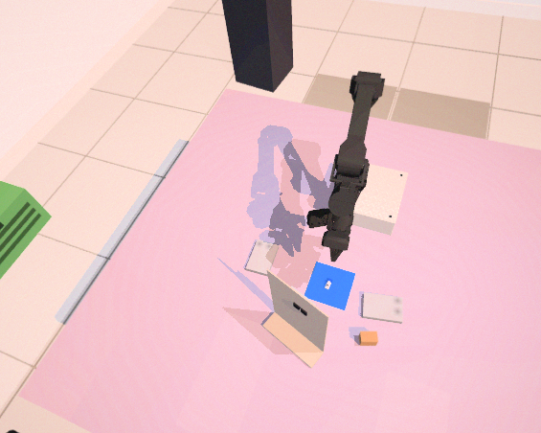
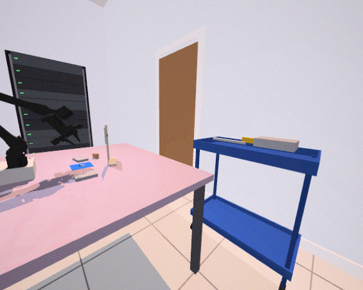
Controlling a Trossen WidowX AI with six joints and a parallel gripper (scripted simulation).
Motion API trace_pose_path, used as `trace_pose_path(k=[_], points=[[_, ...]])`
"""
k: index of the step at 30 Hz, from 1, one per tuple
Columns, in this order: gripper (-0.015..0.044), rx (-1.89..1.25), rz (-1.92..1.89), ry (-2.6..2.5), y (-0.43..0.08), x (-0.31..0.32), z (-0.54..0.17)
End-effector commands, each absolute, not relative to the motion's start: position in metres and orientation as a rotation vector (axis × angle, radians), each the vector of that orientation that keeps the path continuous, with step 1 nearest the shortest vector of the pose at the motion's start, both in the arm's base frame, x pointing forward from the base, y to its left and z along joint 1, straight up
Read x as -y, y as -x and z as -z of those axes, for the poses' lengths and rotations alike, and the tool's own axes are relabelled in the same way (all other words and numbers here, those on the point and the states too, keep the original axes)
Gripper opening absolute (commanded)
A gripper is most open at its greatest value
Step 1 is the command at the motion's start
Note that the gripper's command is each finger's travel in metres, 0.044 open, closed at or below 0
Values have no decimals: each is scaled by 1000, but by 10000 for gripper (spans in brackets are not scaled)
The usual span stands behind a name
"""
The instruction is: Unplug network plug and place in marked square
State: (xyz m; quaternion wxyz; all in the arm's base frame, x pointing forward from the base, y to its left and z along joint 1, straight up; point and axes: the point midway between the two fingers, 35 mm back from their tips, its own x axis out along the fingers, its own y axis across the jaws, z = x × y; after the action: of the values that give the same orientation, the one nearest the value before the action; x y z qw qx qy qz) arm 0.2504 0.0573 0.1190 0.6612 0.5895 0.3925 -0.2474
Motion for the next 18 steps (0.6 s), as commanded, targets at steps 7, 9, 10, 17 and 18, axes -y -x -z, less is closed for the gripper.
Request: trace_pose_path(k=[7, 9, 10, 17, 18], points=[[156, -884, 558, -1336, -249, -57, -155], [156, -884, 558, -1336, -248, -57, -161], [156, -883, 558, -1336, -248, -56, -164], [156, -882, 558, -1337, -243, -55, -187], [156, -882, 558, -1337, -242, -55, -189]])
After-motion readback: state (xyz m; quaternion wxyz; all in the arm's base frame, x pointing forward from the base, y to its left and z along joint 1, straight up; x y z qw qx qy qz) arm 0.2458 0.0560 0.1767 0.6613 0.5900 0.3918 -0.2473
